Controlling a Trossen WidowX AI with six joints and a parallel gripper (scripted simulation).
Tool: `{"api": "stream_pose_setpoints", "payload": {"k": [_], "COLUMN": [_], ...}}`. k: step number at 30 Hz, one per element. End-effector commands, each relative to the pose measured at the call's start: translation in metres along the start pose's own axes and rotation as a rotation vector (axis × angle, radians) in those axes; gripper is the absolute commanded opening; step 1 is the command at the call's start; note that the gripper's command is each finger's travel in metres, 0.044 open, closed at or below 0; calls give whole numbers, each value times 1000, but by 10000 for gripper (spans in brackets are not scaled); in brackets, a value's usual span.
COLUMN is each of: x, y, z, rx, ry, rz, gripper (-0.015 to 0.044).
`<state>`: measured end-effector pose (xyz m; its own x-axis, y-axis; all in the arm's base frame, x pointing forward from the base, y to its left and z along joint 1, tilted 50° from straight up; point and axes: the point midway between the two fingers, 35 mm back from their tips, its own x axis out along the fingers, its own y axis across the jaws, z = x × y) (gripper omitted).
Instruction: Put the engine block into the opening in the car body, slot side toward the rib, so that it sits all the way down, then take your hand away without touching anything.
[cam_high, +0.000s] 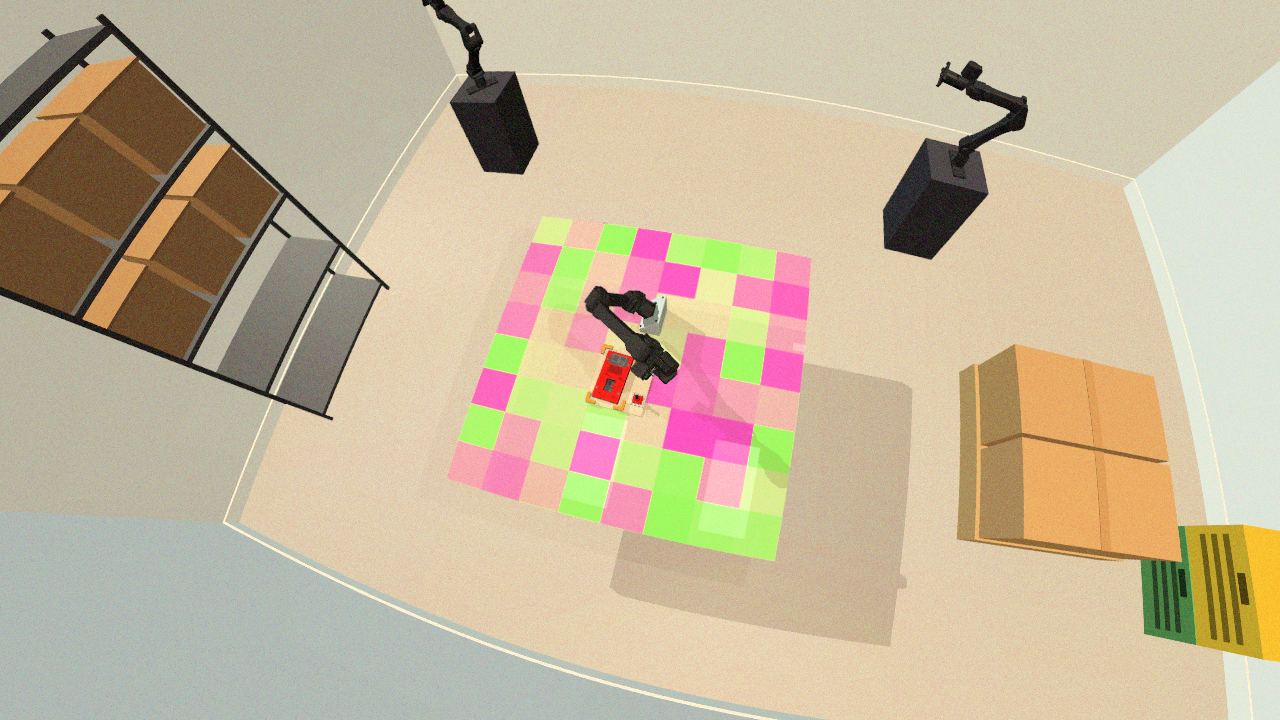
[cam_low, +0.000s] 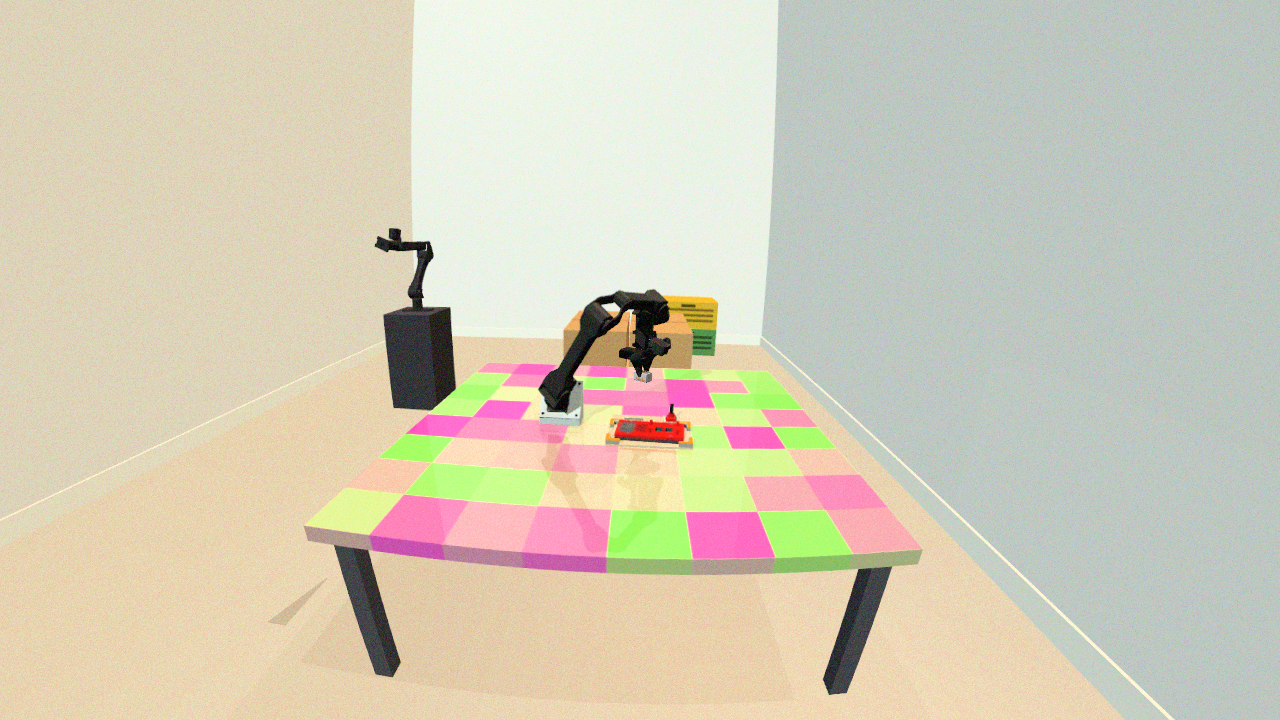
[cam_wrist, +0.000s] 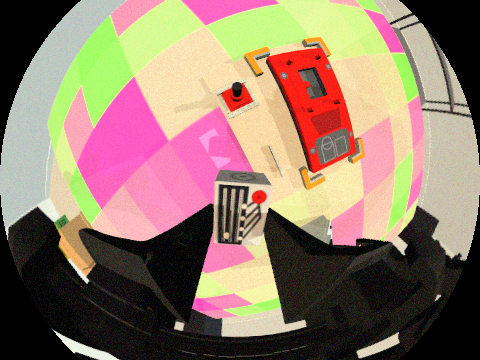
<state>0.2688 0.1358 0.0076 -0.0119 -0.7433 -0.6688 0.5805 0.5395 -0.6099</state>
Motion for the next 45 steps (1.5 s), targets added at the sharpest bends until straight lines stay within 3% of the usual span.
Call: {"api": "stream_pose_setpoints", "payload": {"k": [1,45], "x": [4,49], "y": [-3,-65], "z": [12,120], "rx": [-35,-389], "ry": [1,-7], "rz": [6,16], "gripper": [0,0]}}
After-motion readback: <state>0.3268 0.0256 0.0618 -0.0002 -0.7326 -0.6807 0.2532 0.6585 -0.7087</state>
